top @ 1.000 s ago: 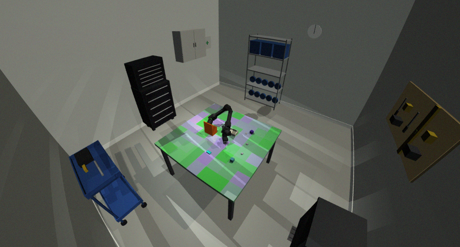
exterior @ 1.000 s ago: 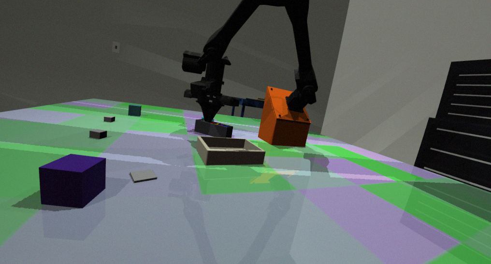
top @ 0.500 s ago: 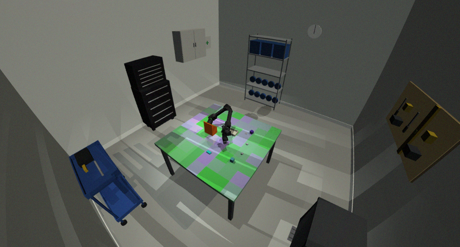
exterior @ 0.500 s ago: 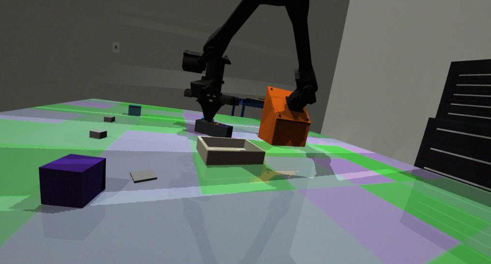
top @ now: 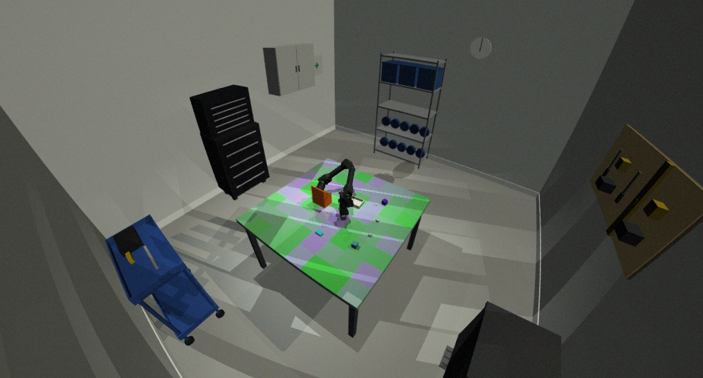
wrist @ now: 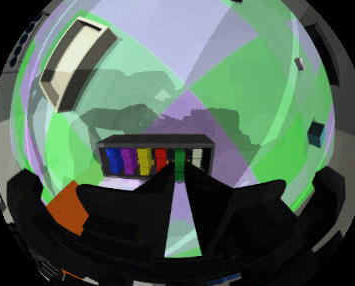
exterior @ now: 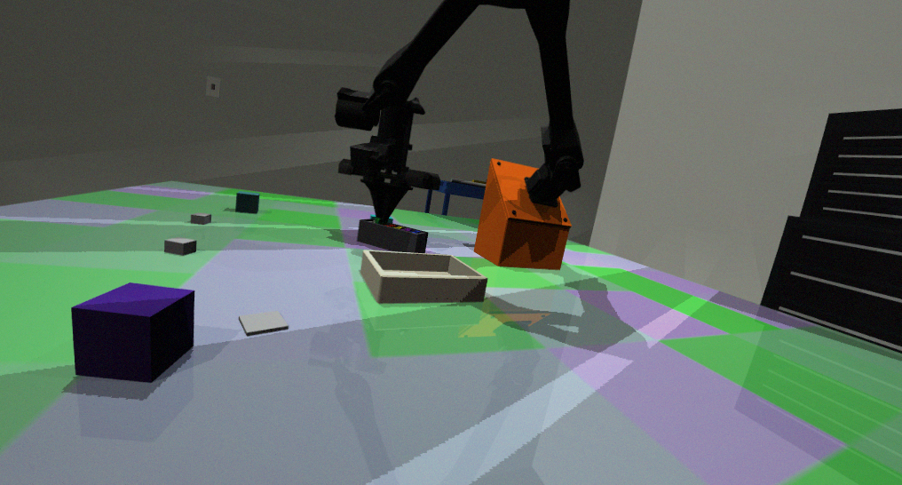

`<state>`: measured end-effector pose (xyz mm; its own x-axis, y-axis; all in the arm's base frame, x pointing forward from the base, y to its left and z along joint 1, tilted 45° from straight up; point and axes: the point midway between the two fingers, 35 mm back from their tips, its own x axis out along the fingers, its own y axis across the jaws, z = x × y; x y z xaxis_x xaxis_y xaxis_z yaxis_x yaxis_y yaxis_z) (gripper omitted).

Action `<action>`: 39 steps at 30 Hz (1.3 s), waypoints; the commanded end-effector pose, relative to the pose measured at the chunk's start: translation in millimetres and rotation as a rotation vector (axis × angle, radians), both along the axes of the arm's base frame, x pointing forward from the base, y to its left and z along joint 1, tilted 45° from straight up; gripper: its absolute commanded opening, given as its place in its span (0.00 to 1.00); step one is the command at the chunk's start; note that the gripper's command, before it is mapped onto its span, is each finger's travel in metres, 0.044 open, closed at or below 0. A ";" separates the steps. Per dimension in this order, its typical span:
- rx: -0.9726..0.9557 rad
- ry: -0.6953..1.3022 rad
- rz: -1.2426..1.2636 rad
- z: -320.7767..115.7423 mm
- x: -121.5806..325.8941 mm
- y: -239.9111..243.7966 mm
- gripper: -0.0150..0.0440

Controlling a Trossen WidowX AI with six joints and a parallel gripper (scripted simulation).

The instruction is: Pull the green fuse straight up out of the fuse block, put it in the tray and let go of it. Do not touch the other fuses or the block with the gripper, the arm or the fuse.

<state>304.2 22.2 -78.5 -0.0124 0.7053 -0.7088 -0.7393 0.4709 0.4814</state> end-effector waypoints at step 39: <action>-0.002 -0.001 0.002 14.6 0.5 -15.1 0.25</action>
<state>304.9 8.6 -64.8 -0.0108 0.7060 -0.7082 -0.7384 0.4719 0.4818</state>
